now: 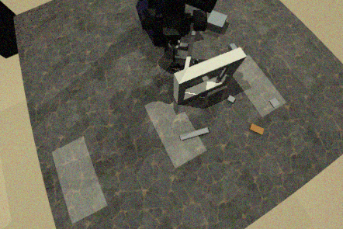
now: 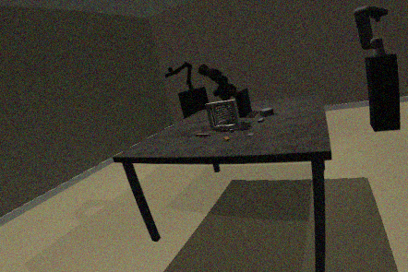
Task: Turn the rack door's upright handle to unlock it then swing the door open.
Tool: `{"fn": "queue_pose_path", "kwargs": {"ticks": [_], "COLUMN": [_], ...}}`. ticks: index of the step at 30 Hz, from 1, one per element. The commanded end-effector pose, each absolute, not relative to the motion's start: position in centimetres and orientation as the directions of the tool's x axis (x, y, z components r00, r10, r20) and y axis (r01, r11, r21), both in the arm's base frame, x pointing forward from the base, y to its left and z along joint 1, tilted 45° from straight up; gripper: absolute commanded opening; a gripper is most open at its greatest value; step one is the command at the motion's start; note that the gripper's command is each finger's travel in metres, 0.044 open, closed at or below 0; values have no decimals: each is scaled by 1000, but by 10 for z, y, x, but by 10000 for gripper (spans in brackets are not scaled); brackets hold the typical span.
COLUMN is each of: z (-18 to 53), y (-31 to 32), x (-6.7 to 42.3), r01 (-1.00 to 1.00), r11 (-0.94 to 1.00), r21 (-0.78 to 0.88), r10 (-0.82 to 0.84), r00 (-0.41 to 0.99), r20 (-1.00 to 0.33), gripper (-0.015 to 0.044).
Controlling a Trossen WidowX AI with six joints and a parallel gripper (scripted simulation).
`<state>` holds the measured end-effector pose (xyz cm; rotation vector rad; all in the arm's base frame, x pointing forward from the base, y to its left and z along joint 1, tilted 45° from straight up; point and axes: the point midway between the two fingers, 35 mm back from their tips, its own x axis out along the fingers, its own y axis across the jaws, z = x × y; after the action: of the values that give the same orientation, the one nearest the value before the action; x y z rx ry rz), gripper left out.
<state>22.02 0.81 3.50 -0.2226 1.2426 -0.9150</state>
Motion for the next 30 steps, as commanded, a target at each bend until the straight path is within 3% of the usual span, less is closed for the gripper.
{"fn": "queue_pose_path", "kwargs": {"ticks": [1,30], "z": [41,82], "y": [2,-40], "x": [218,215], "r01": [416,31], "r11": [658,711], "r21": [-628,-703], "r10": [-702,-704], "r00": [35,35], "r20": [-712,-710], "gripper": [11,11]}}
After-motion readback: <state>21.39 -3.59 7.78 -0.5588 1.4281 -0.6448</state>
